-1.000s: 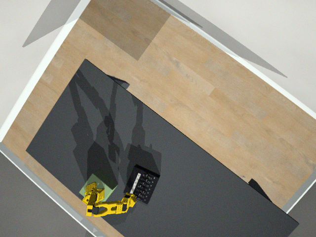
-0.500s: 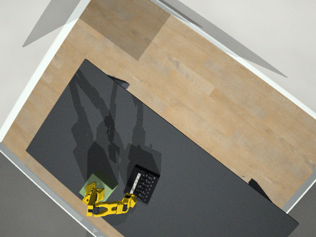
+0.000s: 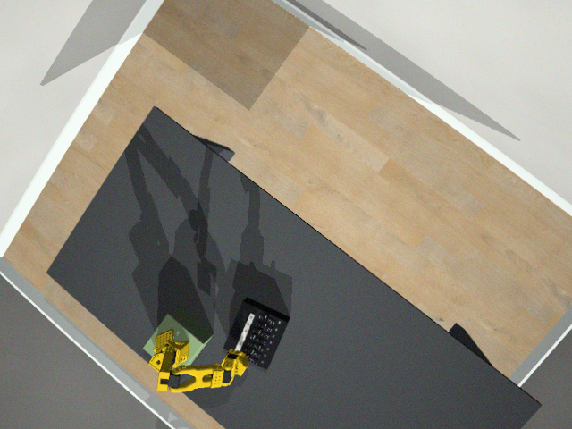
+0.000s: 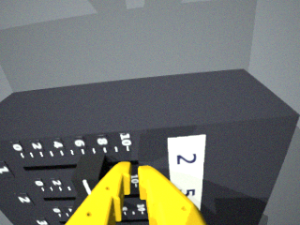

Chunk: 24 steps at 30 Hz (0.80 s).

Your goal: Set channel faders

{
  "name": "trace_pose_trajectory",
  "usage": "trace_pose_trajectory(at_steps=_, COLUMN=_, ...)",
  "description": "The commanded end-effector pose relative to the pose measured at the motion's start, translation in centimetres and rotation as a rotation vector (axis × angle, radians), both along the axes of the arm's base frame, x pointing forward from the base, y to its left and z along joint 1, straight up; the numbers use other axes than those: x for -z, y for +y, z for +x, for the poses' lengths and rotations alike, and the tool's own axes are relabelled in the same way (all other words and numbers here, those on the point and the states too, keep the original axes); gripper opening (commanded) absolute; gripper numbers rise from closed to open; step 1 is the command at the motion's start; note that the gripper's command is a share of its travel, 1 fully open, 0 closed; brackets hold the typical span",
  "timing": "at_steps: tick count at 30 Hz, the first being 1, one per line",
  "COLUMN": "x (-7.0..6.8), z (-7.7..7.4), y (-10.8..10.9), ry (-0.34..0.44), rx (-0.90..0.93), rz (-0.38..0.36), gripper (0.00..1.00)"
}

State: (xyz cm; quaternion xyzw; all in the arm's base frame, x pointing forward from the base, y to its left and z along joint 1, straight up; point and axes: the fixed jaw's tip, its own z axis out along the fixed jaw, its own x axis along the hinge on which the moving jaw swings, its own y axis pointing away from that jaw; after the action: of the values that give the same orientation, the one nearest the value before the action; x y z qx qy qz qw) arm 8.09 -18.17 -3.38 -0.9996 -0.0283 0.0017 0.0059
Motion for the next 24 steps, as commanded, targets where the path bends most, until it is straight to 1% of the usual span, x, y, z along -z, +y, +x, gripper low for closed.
trace_pose_trajectory(at_steps=1, x=-0.05, z=-0.08, y=-0.71, ry=-0.006, rx=0.011, rz=-0.016, gripper=0.00)
trace_pose_trajectory(at_steps=24, x=-0.15, z=0.01, y=-1.21, ry=-0.005, rx=0.016, rz=-0.016, gripper=0.00)
